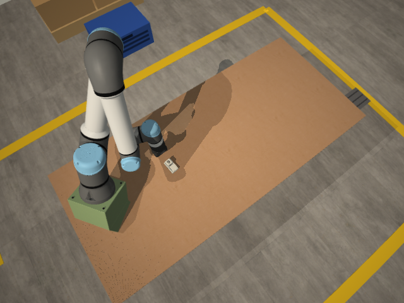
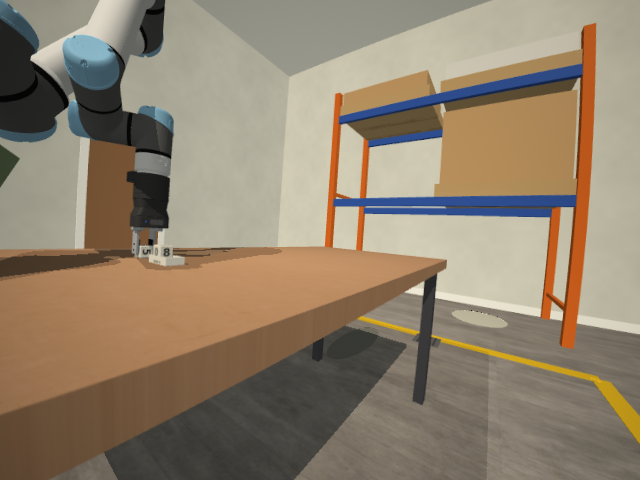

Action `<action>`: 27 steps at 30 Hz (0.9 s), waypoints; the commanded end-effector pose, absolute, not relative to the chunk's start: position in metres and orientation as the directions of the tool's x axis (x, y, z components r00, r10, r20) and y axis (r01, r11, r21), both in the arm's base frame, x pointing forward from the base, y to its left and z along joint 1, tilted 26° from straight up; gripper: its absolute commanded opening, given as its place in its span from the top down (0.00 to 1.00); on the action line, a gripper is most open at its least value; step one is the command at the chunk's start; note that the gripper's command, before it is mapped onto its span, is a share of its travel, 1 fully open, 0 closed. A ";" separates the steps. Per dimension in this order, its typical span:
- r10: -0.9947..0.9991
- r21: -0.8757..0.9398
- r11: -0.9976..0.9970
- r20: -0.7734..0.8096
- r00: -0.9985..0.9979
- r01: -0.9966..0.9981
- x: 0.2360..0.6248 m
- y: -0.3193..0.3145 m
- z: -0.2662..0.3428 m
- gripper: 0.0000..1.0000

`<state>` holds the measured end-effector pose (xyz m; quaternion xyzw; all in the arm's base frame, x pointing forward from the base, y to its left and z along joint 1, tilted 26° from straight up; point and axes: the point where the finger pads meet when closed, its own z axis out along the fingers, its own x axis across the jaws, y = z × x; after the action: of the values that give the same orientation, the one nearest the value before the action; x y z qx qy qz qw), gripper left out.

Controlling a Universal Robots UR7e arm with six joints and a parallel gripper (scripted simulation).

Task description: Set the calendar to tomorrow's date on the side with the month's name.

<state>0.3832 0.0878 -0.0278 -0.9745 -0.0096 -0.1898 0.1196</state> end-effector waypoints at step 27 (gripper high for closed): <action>-0.028 -0.229 -0.971 0.374 0.927 0.063 0.370 0.077 0.008 0.43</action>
<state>0.3748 0.0798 0.0000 -0.9738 -0.0095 -0.1946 0.1169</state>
